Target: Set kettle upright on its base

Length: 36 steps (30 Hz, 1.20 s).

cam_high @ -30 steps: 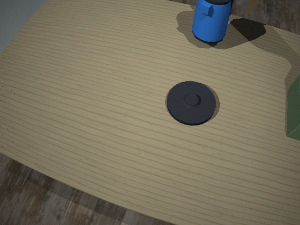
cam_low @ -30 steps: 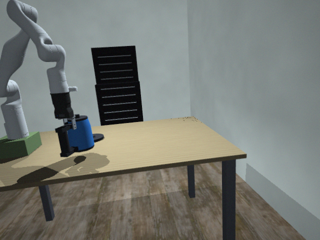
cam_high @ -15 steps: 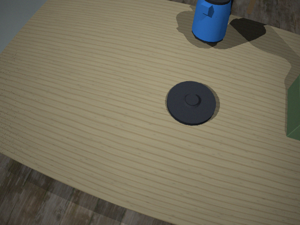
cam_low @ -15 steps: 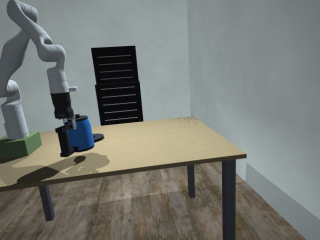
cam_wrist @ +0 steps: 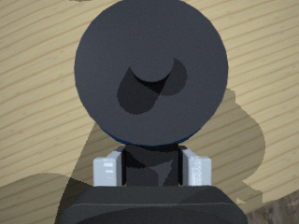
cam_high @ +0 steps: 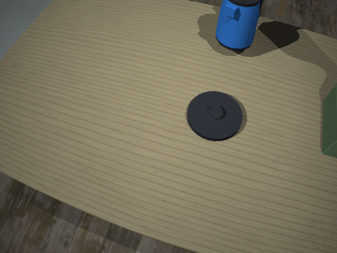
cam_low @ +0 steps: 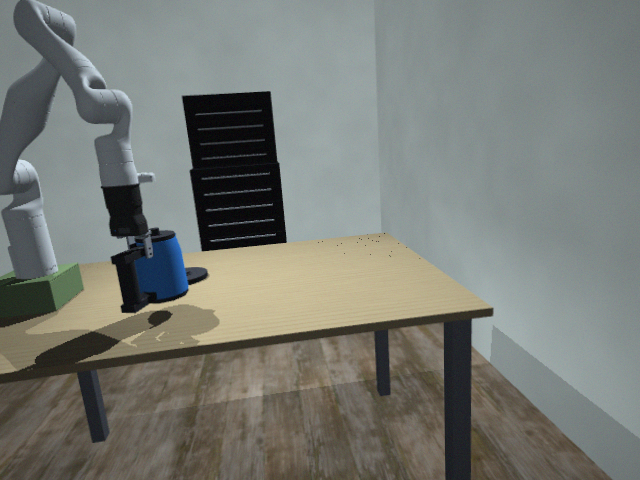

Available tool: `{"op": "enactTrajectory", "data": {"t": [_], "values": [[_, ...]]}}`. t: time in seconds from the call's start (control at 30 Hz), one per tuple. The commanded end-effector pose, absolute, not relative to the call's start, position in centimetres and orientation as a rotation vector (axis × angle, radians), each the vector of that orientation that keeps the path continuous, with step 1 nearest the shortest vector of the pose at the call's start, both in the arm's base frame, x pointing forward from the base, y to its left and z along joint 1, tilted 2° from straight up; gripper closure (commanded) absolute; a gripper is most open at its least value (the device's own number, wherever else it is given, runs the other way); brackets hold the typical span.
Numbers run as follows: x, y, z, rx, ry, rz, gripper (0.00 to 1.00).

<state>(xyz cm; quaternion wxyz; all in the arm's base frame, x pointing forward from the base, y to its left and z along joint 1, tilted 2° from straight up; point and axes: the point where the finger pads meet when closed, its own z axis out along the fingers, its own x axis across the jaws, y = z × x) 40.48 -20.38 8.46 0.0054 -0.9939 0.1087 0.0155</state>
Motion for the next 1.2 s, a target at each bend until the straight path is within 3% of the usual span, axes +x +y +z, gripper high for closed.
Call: {"op": "enactTrajectory", "data": {"t": [0.0, 1.17], "values": [[40.4, -20.1, 8.7, -3.117, 0.344, 0.042, 1.00], [39.1, -12.0, 8.8, -3.116, 0.343, 0.041, 1.00]]}}
